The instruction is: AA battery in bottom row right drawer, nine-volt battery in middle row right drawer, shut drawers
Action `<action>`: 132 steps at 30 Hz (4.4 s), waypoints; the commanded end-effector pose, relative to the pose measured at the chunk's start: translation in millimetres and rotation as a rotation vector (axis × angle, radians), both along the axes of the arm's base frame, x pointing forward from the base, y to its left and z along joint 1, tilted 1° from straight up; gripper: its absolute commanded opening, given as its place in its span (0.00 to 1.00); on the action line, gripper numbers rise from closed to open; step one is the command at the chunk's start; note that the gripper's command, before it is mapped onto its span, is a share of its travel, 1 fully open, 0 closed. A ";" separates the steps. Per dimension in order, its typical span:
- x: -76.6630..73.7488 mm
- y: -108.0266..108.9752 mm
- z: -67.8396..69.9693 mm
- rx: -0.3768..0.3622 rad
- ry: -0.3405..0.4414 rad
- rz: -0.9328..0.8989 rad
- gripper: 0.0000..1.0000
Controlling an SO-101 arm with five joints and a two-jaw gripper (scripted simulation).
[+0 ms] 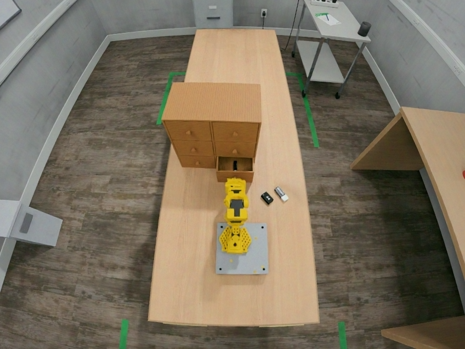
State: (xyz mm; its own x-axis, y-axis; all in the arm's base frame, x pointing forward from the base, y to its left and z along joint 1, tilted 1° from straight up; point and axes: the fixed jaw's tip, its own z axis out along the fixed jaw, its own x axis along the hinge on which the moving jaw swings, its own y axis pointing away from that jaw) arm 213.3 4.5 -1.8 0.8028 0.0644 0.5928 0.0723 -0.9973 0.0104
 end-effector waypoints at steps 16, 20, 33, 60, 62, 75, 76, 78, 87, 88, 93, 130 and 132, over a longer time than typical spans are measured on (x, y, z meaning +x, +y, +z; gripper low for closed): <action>-10.6 -0.4 20.5 0.015 -0.017 -0.017 0.21; -15.8 -0.8 26.9 0.021 -0.024 -0.024 0.21; -26.6 -1.4 36.4 0.032 -0.037 -0.037 0.21; -50.2 -9.8 70.4 -0.011 -0.039 -0.024 0.21; -53.5 -10.5 73.0 -0.016 -0.039 -0.023 0.21; -51.0 -10.4 71.2 -0.015 -0.039 -0.023 0.21; -48.5 -10.3 69.3 -0.015 -0.039 -0.023 0.21; -44.0 -10.1 65.3 -0.015 -0.039 -0.022 0.21; -28.3 -9.1 44.5 -0.013 -0.039 -0.021 0.21; -27.1 -9.0 42.0 -0.012 -0.039 -0.021 0.21; -25.4 -8.8 37.8 -0.012 -0.039 -0.020 0.21; -26.0 -9.2 36.0 -0.012 -0.039 -0.022 0.21; -26.0 -9.2 36.0 -0.012 -0.039 -0.022 0.21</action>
State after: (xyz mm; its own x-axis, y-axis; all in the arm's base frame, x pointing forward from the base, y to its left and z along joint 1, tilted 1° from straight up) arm 190.0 -4.0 38.8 0.7693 0.0534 0.6367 0.0495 -0.9985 0.0240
